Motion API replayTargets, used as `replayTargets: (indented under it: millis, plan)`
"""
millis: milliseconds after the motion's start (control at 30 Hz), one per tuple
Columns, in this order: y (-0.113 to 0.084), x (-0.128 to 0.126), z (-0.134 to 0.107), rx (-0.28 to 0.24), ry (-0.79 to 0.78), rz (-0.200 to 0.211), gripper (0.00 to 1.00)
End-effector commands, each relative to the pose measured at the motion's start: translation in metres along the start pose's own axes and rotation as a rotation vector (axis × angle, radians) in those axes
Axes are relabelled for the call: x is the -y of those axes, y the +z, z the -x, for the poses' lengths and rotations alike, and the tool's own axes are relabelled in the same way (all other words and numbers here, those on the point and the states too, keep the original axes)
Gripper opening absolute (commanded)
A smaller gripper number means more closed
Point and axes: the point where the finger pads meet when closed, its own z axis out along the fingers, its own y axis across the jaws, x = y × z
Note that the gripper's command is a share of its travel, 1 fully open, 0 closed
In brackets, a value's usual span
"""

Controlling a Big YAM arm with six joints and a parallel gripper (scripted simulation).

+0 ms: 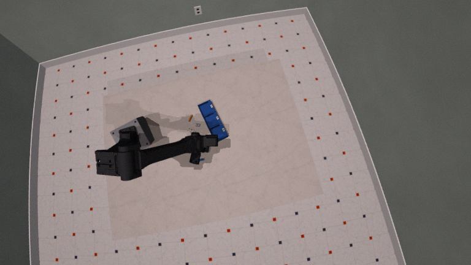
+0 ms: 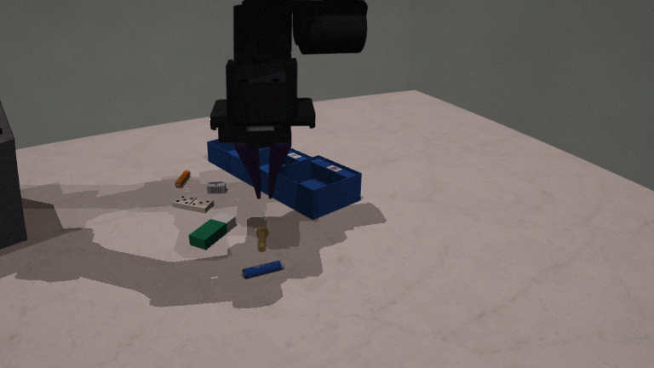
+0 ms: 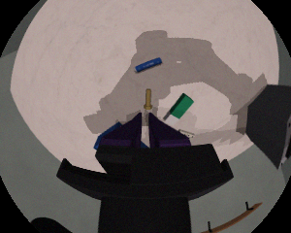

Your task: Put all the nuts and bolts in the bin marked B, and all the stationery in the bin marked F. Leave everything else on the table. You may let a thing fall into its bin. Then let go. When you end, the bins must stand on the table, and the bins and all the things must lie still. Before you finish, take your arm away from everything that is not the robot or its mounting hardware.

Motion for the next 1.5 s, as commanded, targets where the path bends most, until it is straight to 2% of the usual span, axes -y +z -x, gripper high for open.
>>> replayTargets:
  millis: [0,167,200,233,467,500,533,1100,1133,1167,1467]
  plan:
    - [-0.0063,-0.0119,0.0002,-0.003,0.007,0.025,0.09]
    - [-0.0063,-0.0119,0.0003,-0.003,0.007,0.025,0.09]
    - [-0.0112,-0.0188,0.0064,-0.001,0.018,0.036,0.09]
    - [-0.0063,-0.0119,0.0003,-0.003,0.007,0.025,0.09]
    - [-0.0063,-0.0119,0.0003,-0.003,0.007,0.025,0.09]
    - [-0.0112,-0.0187,0.0065,-0.001,0.018,0.035,0.09]
    - [-0.0063,-0.0119,0.0003,-0.003,0.007,0.025,0.09]
    - [-0.0064,-0.0119,0.0003,-0.003,0.007,0.025,0.09]
    - [-0.0111,-0.0183,0.0066,-0.001,0.018,0.034,0.09]
    - [-0.0064,-0.0118,0.0003,-0.003,0.007,0.025,0.09]
    - [-0.0064,-0.0118,0.0003,-0.003,0.007,0.025,0.09]
